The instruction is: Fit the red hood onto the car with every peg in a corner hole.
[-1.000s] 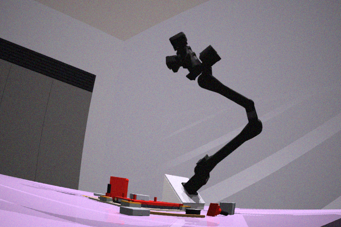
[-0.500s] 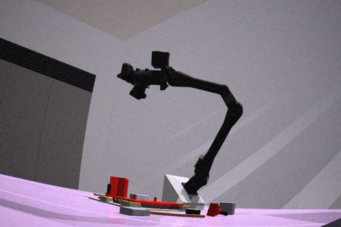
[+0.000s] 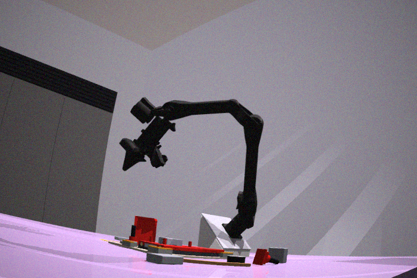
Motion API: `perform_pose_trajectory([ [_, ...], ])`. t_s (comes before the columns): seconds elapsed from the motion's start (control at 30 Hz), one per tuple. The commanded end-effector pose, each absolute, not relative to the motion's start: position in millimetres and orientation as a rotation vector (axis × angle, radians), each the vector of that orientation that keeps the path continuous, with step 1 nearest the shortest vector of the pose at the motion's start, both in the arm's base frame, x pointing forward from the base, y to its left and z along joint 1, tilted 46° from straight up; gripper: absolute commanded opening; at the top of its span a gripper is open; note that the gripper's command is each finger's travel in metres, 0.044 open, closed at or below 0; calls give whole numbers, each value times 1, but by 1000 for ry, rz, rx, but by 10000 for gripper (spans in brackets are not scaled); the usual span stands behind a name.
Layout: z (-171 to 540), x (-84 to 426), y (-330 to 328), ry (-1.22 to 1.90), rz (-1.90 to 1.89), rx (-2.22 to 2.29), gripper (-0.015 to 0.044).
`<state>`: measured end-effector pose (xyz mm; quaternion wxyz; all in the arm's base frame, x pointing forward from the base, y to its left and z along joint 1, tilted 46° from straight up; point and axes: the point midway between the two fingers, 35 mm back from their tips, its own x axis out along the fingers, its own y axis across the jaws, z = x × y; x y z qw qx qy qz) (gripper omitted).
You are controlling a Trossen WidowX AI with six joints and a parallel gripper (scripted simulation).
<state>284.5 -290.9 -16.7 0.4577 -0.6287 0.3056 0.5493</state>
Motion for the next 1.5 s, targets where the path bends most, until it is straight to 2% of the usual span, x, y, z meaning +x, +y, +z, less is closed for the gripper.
perform_pose_trajectory([
  [0.0, -42, 279, -249, 586, 1464, -1329, 0],
  [0.2, -60, 267, -183, 345, 1562, -919, 0],
  [0.8, -91, 269, -149, 337, 1563, -906, 0],
  [1.47, -97, 255, -154, 340, 1563, -908, 0],
])
